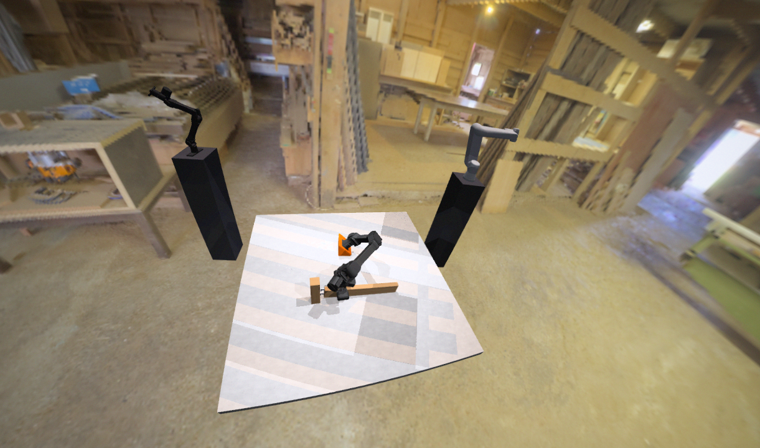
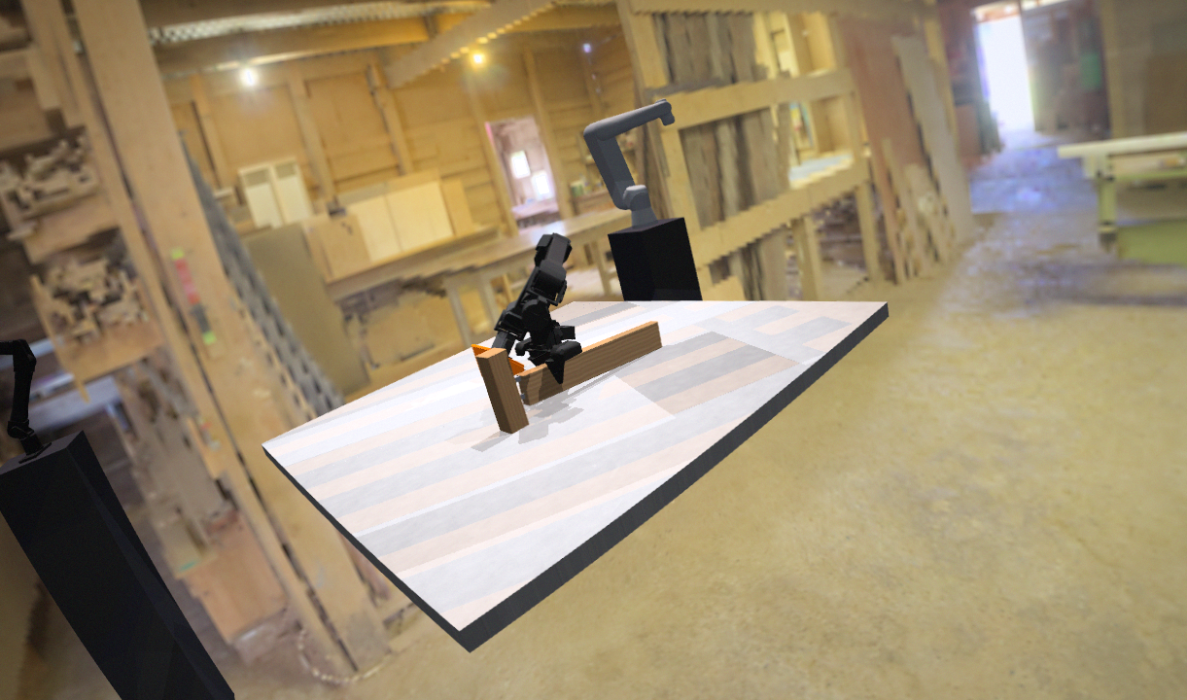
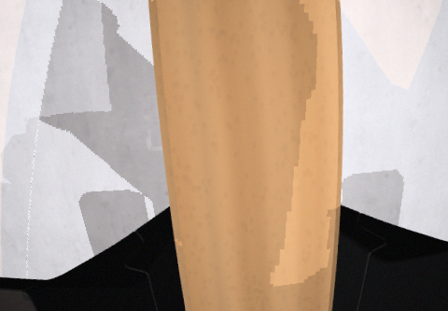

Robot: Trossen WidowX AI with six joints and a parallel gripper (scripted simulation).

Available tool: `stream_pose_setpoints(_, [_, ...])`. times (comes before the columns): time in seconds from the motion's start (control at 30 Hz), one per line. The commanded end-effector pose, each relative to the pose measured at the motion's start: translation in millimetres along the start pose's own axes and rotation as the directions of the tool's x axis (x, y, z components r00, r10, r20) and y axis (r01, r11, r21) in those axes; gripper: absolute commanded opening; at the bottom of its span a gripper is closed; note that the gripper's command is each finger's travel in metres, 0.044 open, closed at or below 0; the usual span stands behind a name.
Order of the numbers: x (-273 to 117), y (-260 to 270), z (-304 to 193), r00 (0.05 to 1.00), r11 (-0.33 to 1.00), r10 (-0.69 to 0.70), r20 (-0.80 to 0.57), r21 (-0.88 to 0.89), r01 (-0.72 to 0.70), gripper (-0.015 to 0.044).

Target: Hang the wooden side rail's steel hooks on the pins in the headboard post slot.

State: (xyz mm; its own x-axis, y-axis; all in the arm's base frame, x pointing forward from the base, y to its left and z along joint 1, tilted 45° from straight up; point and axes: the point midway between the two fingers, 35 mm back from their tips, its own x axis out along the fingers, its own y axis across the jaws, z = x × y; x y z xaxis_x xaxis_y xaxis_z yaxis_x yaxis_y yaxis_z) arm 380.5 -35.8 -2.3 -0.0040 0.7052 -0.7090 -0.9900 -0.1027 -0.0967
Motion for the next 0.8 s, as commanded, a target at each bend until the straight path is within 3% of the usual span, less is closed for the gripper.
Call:
stream_pose_setpoints(0.0, [-5.9, -0.4, -4.4, 1.0, 1.0, -0.012, -0.008, 0.003, 0.012, 0.0])
stream_pose_setpoints(0.77, [-5.4, -0.2, -6.8, 1.0, 1.0, -0.012, -0.008, 0.003, 0.012, 0.0])
